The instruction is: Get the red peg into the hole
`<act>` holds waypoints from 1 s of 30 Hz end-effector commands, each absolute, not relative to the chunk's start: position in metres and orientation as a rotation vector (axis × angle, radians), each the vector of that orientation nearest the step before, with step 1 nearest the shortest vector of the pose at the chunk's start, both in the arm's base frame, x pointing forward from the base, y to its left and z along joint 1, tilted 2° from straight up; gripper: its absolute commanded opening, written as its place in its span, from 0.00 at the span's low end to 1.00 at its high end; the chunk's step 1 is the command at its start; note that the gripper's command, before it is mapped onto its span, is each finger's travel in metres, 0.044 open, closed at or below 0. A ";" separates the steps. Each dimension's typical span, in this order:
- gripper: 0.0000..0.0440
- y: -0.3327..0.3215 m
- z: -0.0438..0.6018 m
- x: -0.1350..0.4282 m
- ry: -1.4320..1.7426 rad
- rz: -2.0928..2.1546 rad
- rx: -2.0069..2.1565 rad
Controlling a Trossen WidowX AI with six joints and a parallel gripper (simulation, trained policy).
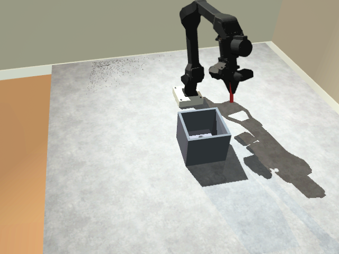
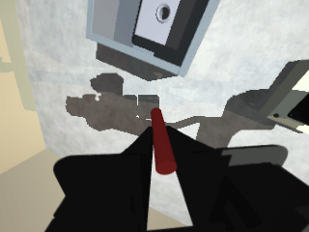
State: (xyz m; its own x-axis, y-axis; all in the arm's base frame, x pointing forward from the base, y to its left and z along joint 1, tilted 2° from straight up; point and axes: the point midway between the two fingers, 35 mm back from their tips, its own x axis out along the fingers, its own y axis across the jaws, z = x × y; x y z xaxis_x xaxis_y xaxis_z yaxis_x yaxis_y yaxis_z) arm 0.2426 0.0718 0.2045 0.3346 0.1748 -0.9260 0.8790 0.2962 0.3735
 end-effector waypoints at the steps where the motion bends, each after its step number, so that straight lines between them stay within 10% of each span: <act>1: 0.00 0.055 0.209 0.247 1.124 -0.680 1.182; 30: 0.00 -0.026 0.182 0.283 1.163 -0.875 1.165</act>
